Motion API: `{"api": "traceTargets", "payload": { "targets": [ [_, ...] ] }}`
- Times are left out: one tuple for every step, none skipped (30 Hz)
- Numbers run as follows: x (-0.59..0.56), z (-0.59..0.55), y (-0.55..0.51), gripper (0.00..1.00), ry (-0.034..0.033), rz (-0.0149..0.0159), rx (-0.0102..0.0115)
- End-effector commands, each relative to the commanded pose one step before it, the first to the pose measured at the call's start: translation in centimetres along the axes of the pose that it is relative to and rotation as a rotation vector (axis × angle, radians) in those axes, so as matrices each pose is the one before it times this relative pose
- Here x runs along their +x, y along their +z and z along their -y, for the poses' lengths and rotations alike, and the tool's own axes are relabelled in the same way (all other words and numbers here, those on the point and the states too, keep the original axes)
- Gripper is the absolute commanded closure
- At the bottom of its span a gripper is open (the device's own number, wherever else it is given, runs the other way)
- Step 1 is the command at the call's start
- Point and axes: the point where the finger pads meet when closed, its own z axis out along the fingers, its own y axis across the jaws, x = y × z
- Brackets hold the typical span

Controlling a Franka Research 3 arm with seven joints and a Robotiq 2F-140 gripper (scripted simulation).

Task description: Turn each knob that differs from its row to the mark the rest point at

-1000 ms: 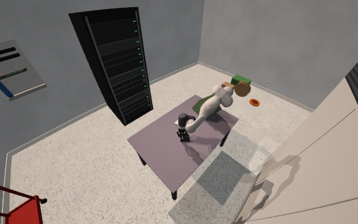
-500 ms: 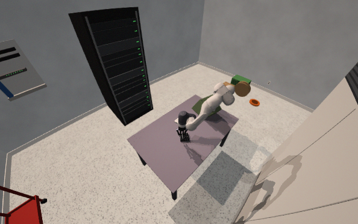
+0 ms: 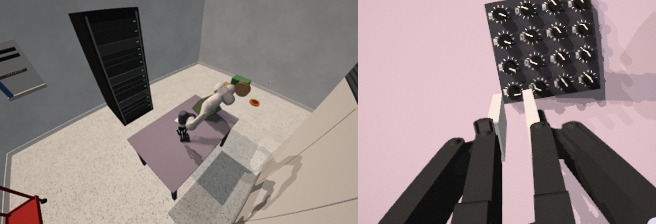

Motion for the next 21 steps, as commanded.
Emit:
{"api": "traceTargets", "payload": {
  "targets": [
    [0.095,-0.072,-0.058,0.88,0.0049,-0.00136,-0.00266],
    [0.001,-0.001,-0.008,0.88,-0.009,0.0,-0.00007],
    [0.003,-0.003,-0.02,0.88,-0.02229,0.0,-0.00017],
    [0.005,-0.005,-0.035,0.88,-0.03935,0.0,-0.00029],
    [0.007,-0.007,-0.053,0.88,-0.05846,0.00002,-0.0004],
    [0.005,-0.006,-0.048,0.88,-0.05207,0.00004,-0.00033],
    [0.001,-0.002,-0.015,0.88,-0.01635,0.00002,-0.0001],
    [0.001,-0.002,-0.016,0.88,-0.01667,0.00002,-0.0001],
    [0.001,-0.002,-0.016,0.88,-0.01649,0.00002,-0.00009],
    [0.001,-0.002,-0.016,0.88,-0.01635,0.00002,-0.00009],
    [0.0,0.0,0.0,0.88,0.0,0.0,0.0],
    [0.0,0.0,0.0,0.88,0.0,0.0,0.0],
    [0.003,-0.004,-0.041,0.88,-0.04306,0.00006,-0.00023],
    [0.001,-0.002,-0.015,0.88,-0.01556,0.00002,-0.00008],
    [0.001,-0.001,-0.015,0.88,-0.01583,0.00002,-0.00008],
    [0.001,-0.001,-0.015,0.88,-0.01576,0.00002,-0.00007],
    [0.001,-0.001,-0.015,0.88,-0.01568,0.00002,-0.00007],
    [0.001,-0.001,-0.015,0.88,-0.0156,0.00002,-0.00007],
    [0.001,-0.001,-0.015,0.88,-0.01554,0.00002,-0.00007],
    [0.001,-0.001,-0.015,0.88,-0.0155,0.00002,-0.00006],
    [0.0,-0.001,-0.015,0.88,-0.01546,0.00002,-0.00006]
  ]
}}
